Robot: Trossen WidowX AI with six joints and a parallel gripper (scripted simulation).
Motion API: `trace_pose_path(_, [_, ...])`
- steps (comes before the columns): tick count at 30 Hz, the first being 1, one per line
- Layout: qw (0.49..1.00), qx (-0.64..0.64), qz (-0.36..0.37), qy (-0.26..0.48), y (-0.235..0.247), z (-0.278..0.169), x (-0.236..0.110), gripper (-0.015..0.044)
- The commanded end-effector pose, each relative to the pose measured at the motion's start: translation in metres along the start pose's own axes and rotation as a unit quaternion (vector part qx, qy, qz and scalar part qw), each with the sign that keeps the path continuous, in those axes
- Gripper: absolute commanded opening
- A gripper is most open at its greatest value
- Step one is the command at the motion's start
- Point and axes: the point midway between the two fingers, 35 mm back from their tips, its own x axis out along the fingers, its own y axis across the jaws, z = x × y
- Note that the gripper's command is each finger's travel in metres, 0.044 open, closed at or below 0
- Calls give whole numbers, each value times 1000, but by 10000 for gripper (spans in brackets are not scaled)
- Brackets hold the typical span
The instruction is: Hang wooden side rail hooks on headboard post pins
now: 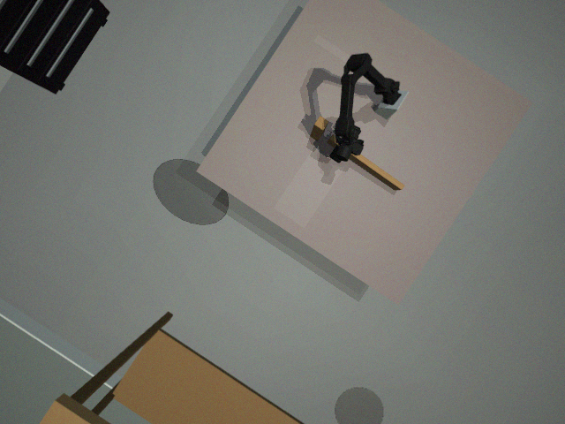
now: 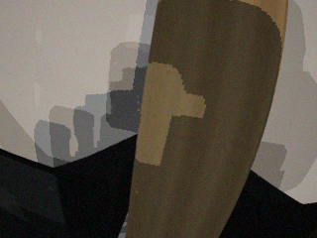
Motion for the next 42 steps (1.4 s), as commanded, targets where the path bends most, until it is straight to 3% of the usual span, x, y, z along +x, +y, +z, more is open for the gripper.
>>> trace_pose_path(1, [1000, -1, -3, -1, -1, -1, -3, 0])
trace_pose_path(42, [1000, -1, -3, -1, -1, -5, -3, 0])
